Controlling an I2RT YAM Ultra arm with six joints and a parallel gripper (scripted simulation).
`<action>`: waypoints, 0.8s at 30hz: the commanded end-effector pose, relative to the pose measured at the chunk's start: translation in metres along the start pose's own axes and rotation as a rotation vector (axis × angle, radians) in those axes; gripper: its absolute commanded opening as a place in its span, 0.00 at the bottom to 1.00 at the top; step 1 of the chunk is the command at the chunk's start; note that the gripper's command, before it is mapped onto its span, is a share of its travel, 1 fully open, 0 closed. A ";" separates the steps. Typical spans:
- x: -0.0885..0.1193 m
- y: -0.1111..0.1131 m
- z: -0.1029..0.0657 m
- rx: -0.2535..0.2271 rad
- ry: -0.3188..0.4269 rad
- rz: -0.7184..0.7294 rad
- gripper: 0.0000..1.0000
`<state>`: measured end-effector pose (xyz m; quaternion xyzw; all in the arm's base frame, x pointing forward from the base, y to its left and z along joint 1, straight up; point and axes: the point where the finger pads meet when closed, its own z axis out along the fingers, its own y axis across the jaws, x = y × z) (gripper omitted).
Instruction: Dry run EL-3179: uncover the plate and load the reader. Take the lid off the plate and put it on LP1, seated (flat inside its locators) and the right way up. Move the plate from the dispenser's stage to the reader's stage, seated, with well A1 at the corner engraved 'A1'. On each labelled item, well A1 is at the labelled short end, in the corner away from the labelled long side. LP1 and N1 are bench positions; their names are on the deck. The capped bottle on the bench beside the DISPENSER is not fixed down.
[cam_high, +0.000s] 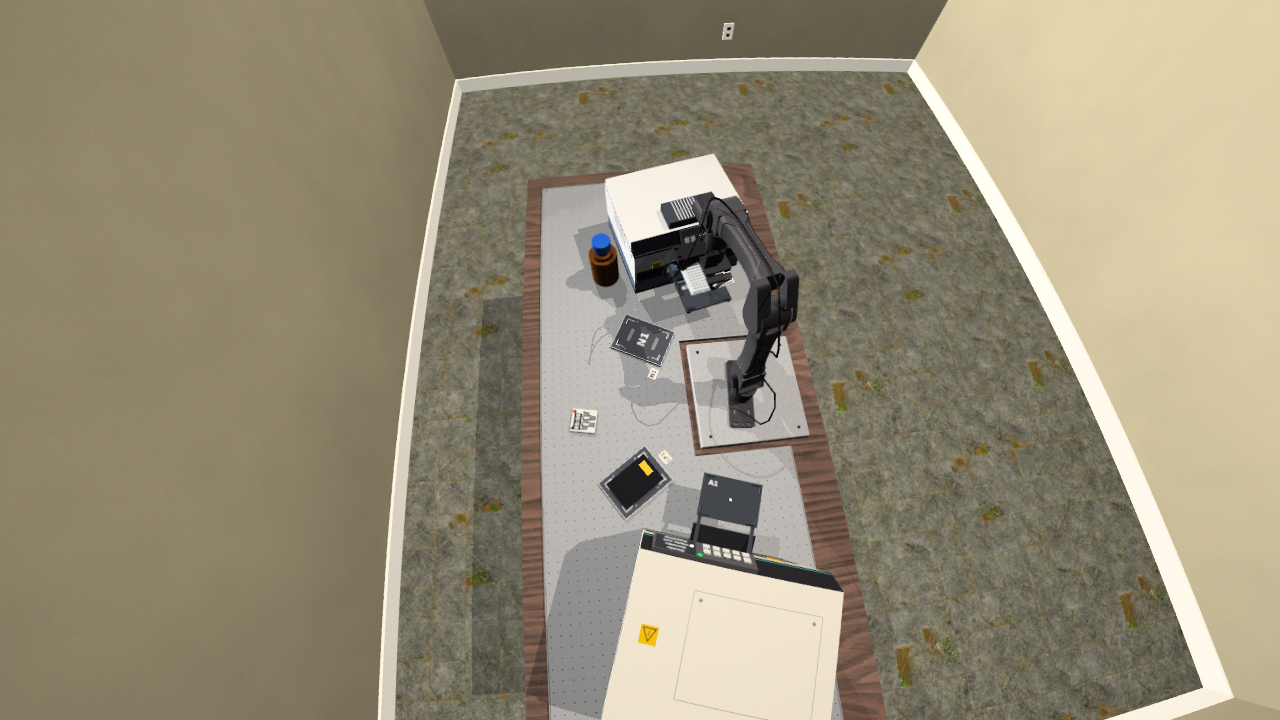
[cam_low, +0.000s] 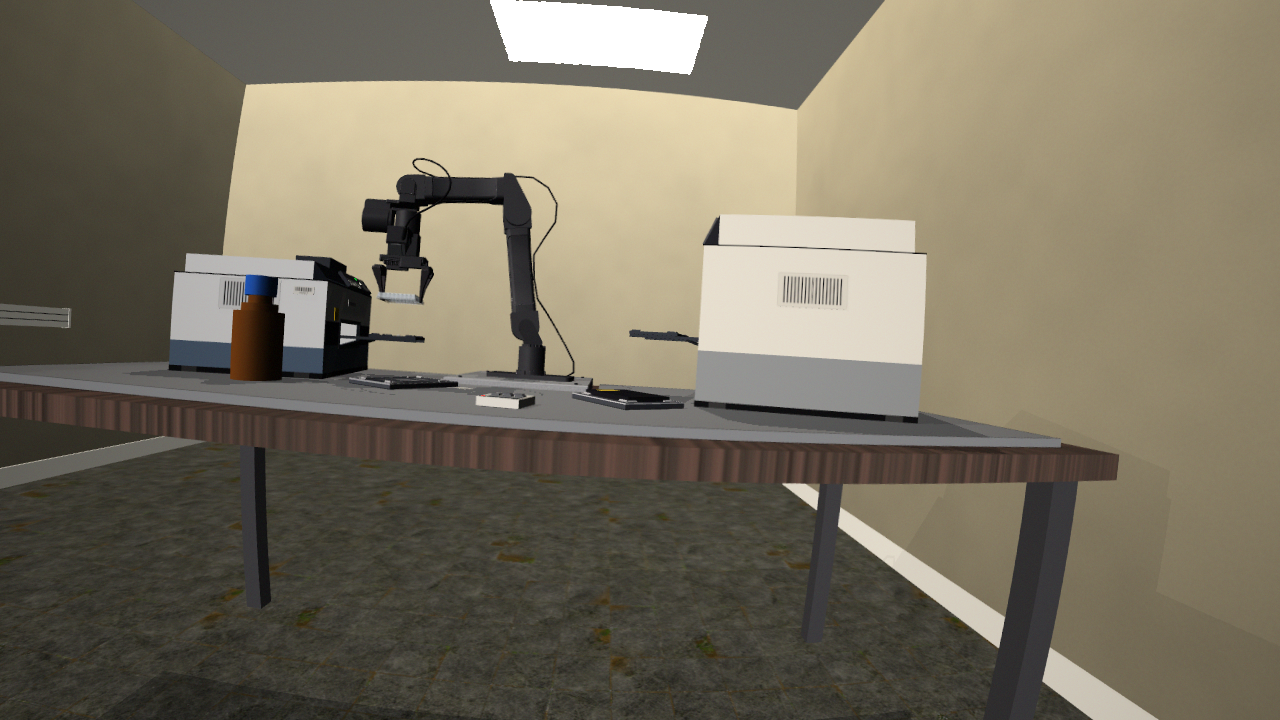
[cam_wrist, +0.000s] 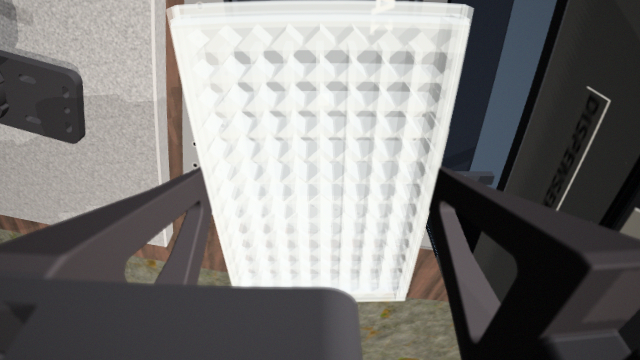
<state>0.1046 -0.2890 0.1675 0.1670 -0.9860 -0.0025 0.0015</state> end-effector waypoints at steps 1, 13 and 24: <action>-0.006 0.000 -0.005 0.020 -0.001 -0.029 0.86; -0.033 0.002 -0.008 0.031 -0.005 -0.145 0.86; -0.057 0.004 -0.013 0.038 -0.006 -0.226 0.86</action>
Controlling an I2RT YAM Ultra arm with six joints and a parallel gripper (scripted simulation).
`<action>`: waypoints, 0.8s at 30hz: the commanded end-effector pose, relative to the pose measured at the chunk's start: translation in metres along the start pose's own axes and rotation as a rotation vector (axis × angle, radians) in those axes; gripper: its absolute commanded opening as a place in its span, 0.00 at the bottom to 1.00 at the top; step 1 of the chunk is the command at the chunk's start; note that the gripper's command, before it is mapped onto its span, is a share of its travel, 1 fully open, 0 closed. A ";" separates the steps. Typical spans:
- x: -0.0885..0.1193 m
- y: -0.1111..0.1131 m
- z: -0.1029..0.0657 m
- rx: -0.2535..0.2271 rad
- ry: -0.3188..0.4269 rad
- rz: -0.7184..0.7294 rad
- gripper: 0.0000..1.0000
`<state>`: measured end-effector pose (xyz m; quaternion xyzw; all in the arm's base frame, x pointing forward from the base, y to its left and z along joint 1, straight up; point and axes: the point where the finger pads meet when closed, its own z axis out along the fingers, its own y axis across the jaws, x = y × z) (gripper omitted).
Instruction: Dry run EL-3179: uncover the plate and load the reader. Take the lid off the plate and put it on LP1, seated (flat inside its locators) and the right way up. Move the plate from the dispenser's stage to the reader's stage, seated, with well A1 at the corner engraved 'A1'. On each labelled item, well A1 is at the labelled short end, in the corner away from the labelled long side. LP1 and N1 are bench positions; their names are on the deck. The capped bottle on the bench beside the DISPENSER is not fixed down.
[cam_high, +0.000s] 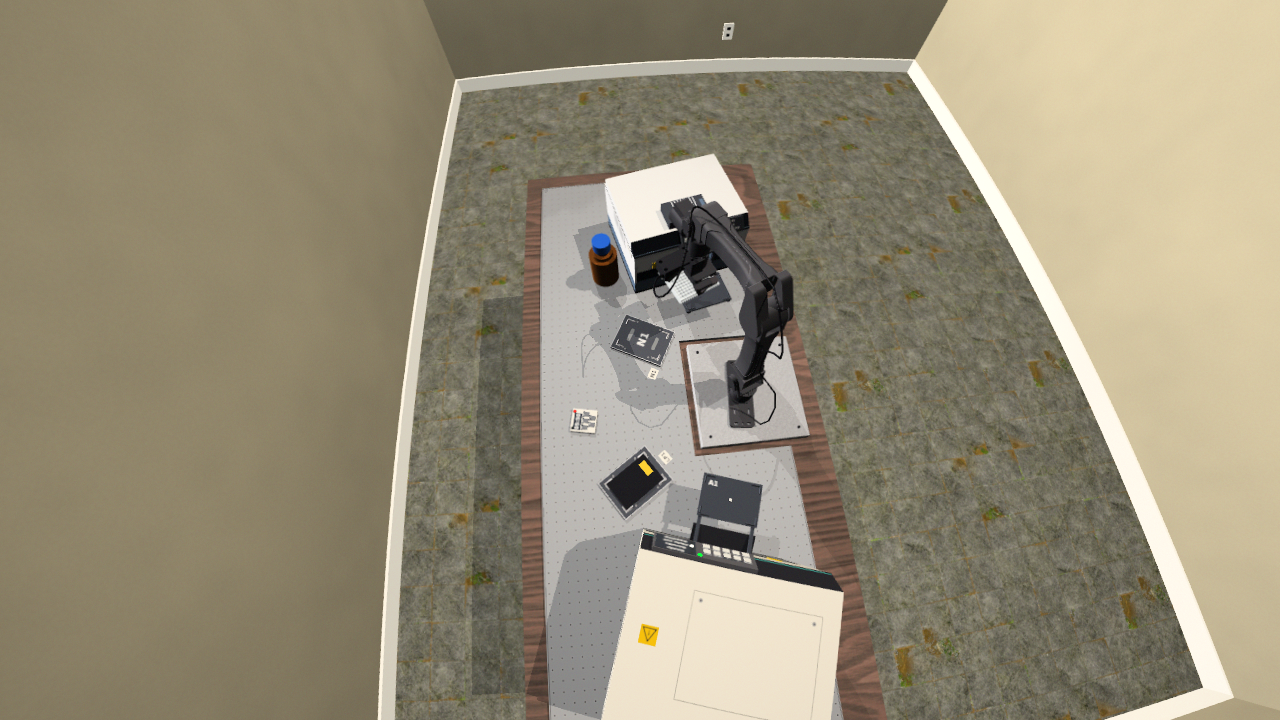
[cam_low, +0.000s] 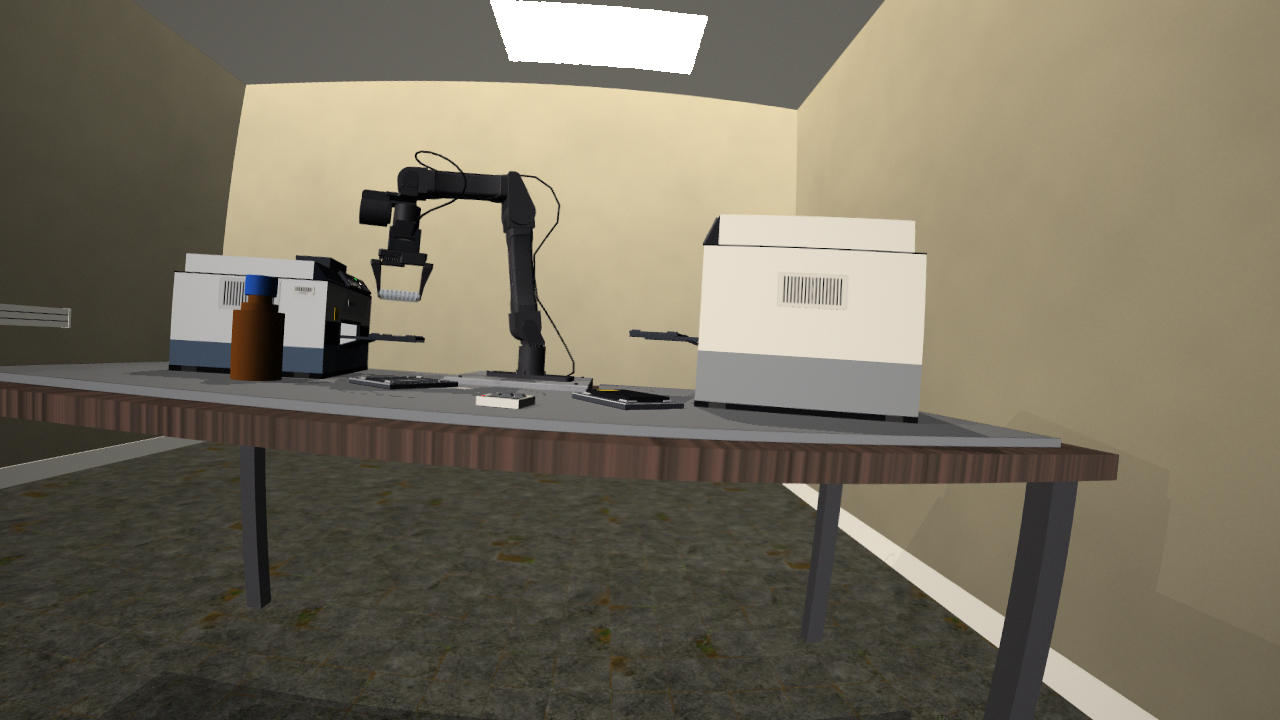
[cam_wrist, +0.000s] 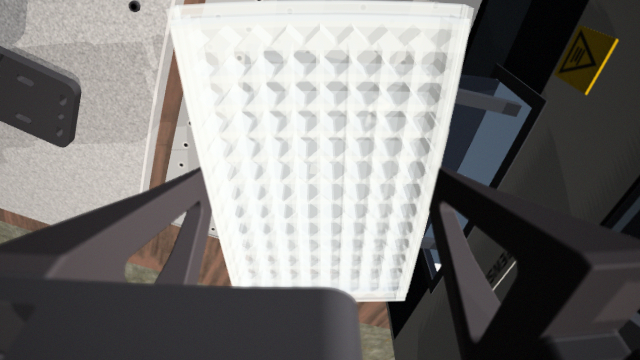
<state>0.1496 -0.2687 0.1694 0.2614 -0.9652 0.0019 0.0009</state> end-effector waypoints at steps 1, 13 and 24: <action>-0.010 -0.001 -0.011 0.030 -0.004 -0.044 0.86; -0.042 0.001 -0.012 0.029 -0.006 -0.154 0.86; -0.066 0.005 -0.012 0.030 -0.008 -0.240 0.86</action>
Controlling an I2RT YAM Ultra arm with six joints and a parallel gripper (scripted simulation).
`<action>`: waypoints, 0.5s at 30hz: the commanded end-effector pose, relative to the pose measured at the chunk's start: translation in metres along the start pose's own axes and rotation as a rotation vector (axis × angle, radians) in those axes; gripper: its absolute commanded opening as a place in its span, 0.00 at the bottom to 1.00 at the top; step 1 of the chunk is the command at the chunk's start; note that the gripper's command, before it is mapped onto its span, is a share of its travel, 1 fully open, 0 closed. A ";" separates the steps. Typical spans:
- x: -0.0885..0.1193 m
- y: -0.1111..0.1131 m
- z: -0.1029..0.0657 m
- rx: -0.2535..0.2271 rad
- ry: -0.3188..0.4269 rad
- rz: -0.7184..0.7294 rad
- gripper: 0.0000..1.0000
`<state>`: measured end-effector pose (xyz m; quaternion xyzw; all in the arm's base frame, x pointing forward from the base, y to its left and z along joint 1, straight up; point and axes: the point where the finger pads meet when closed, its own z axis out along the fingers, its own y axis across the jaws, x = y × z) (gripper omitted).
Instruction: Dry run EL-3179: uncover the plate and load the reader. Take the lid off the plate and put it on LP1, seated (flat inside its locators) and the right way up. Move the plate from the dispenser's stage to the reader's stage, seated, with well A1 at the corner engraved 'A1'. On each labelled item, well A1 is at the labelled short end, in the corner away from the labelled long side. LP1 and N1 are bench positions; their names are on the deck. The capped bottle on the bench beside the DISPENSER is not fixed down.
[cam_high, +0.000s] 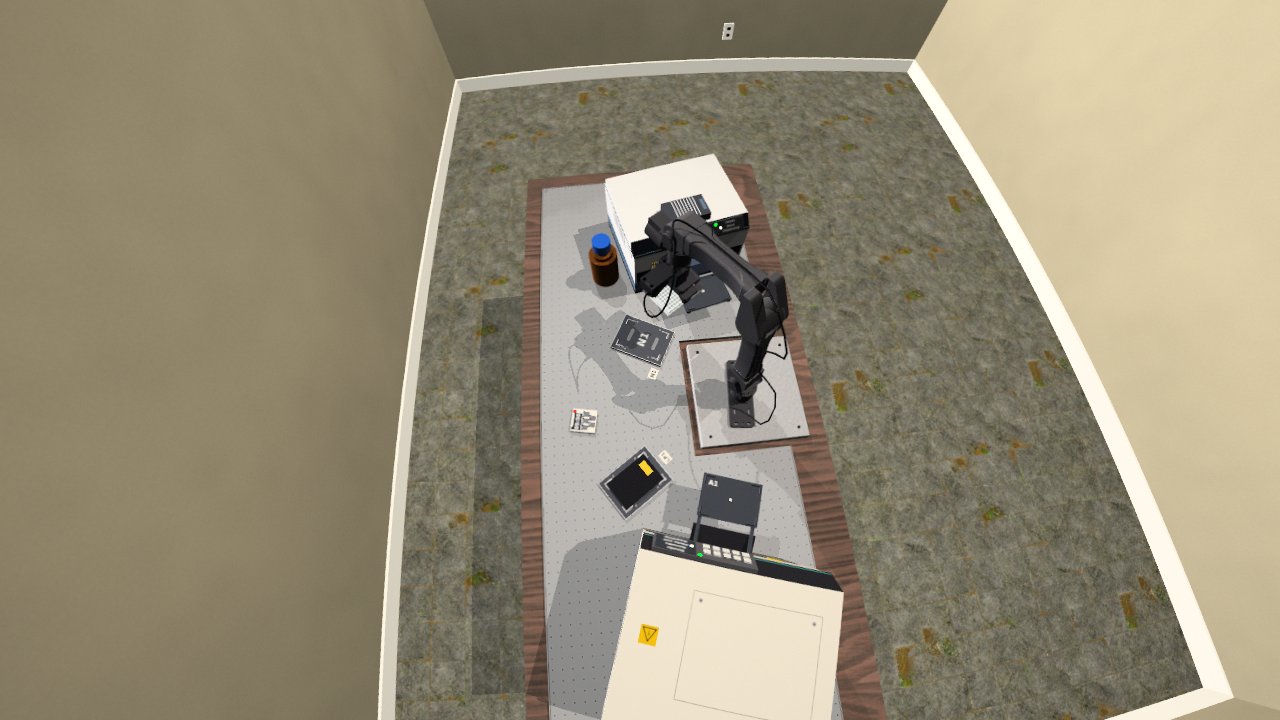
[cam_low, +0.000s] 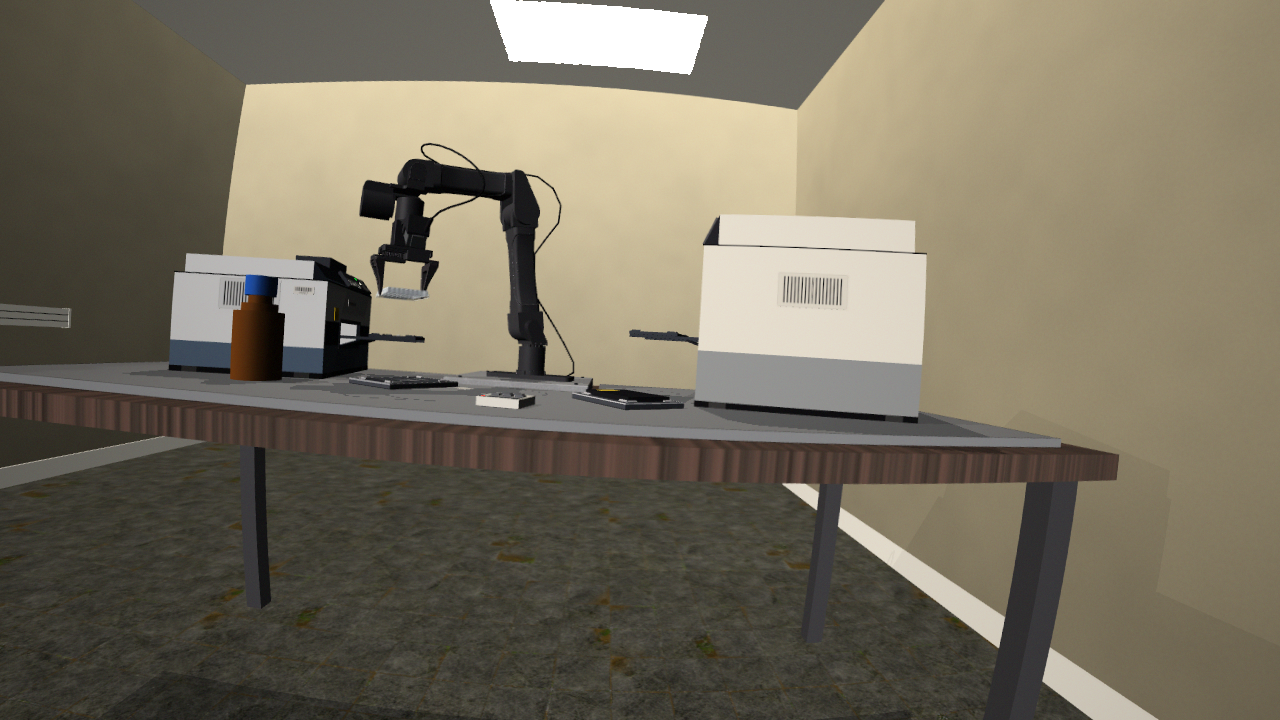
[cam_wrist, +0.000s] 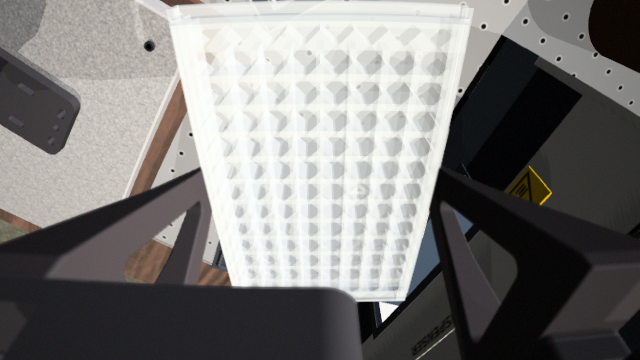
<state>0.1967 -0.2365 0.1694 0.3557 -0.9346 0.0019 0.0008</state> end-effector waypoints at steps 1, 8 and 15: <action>-0.012 -0.001 -0.012 0.029 -0.004 -0.054 0.86; -0.025 -0.001 -0.012 0.028 -0.005 -0.067 0.86; -0.044 0.000 -0.011 0.025 -0.006 -0.130 0.86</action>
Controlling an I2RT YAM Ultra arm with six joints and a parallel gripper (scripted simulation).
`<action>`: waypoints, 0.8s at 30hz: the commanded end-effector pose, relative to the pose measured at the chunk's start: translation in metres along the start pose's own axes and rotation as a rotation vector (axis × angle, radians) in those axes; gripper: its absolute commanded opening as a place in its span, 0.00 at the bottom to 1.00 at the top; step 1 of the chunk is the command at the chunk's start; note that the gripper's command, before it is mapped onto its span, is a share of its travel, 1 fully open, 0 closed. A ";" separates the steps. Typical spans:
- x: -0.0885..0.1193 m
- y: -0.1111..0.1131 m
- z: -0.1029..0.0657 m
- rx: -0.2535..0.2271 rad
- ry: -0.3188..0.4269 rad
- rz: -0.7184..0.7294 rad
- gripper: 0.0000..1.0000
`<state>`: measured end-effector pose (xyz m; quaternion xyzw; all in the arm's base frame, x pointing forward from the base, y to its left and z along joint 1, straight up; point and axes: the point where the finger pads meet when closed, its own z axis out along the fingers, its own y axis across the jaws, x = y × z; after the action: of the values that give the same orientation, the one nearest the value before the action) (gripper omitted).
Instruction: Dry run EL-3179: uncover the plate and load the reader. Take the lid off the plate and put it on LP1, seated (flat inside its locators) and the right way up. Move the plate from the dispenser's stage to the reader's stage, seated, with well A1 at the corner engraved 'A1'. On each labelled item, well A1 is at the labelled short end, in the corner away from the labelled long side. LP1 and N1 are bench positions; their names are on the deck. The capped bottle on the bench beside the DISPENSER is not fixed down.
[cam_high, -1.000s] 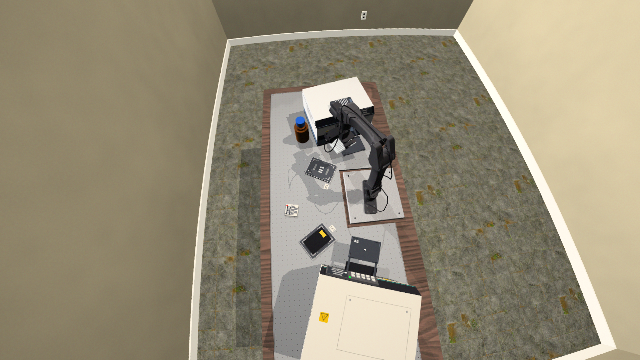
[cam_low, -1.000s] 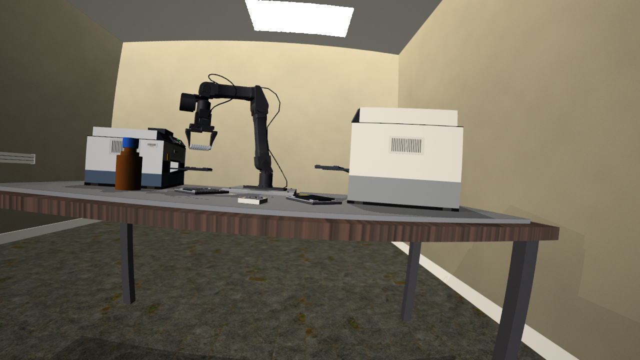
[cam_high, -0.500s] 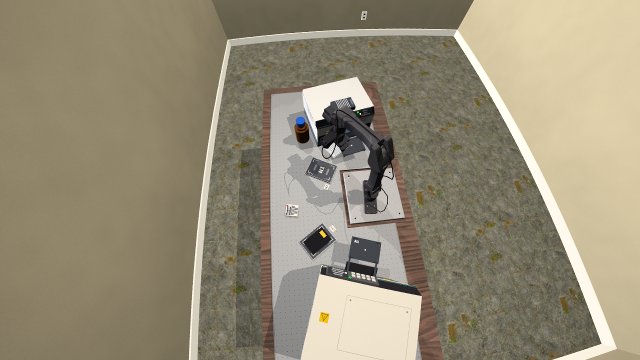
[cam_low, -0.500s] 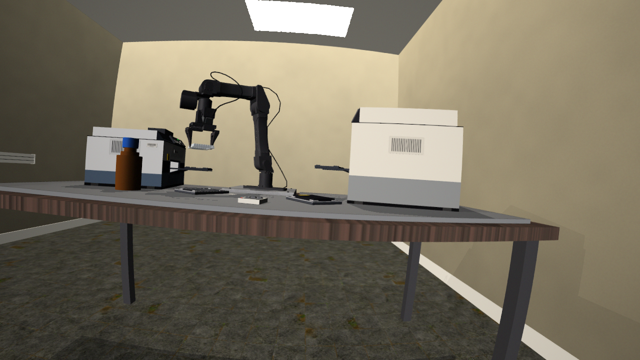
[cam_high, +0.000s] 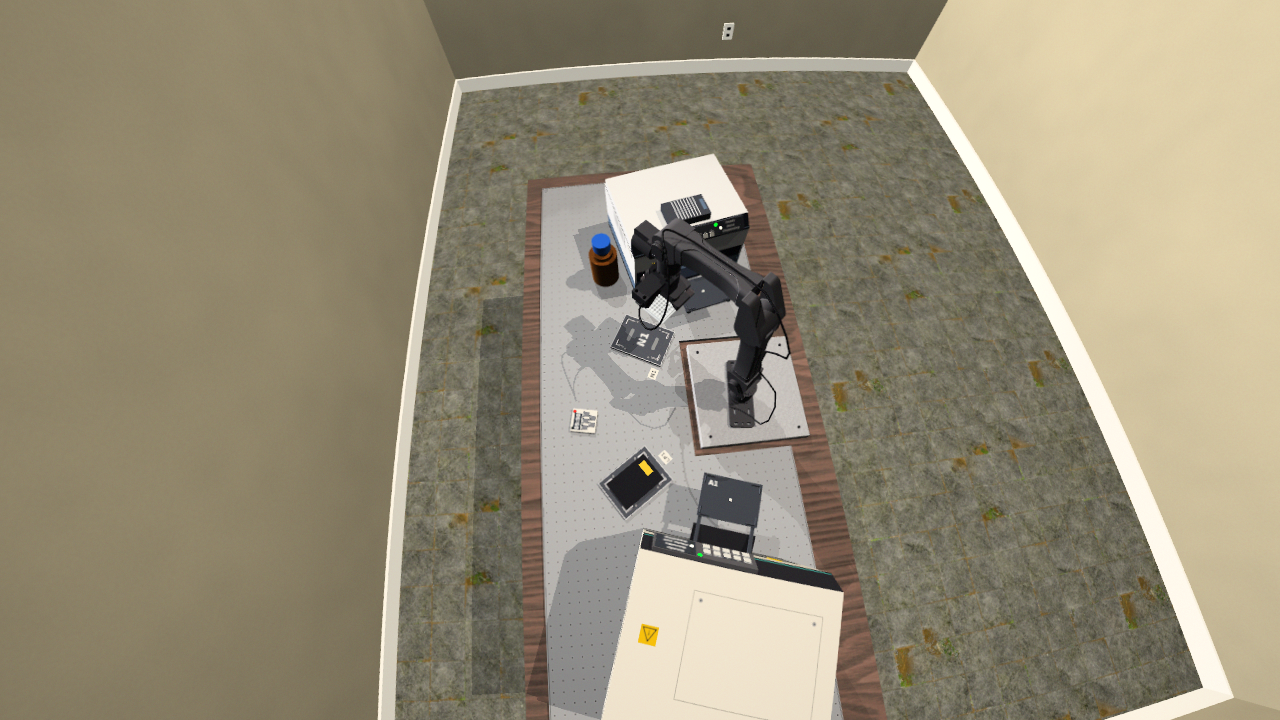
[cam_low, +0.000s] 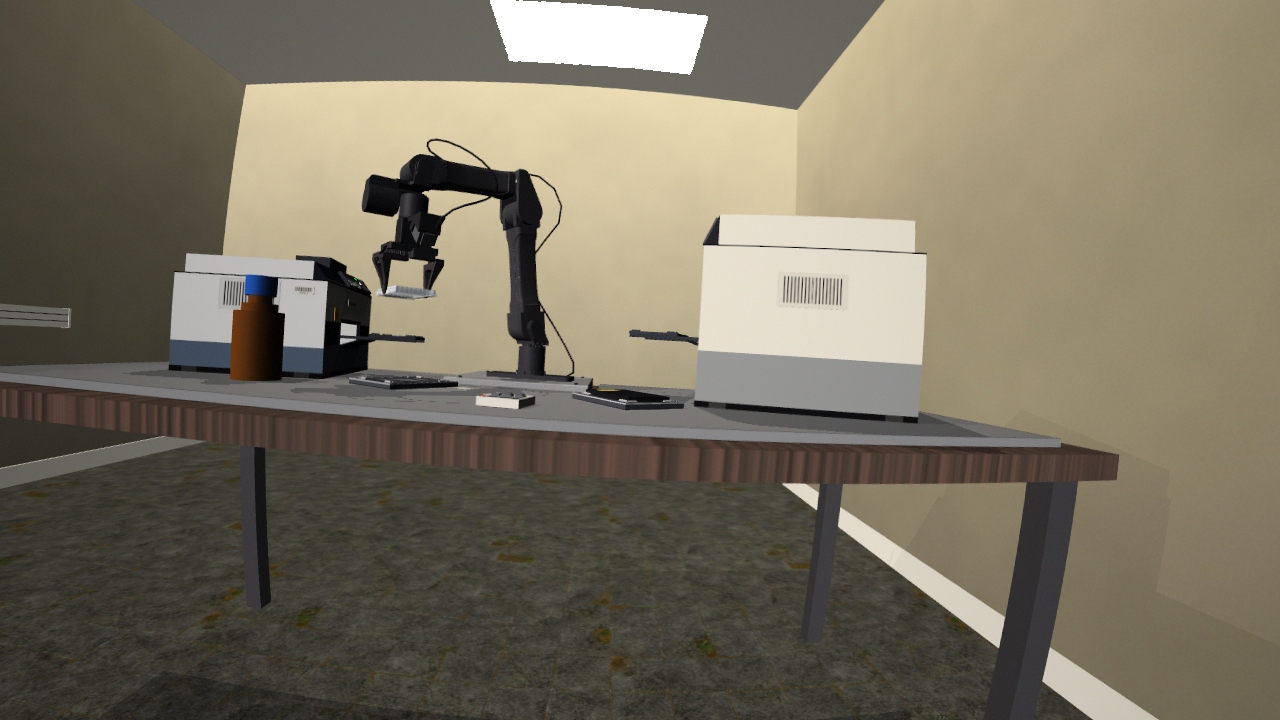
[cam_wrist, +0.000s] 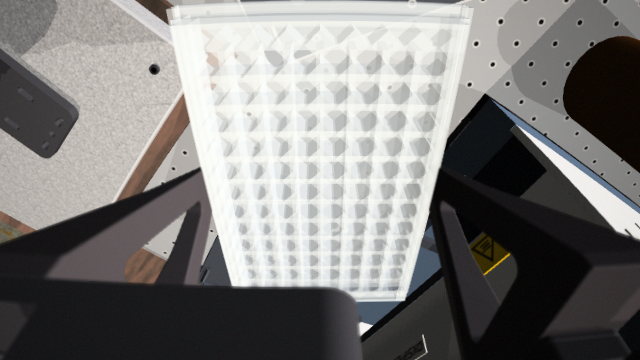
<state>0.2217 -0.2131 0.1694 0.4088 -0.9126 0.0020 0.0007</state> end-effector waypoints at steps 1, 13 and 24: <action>-0.012 -0.002 -0.010 0.022 -0.004 -0.016 0.86; -0.039 0.000 -0.011 0.025 -0.006 -0.114 0.86; -0.068 0.003 -0.011 0.022 -0.007 -0.200 0.86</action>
<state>0.2585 -0.1666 0.1694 0.4950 -0.8689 0.0020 0.0005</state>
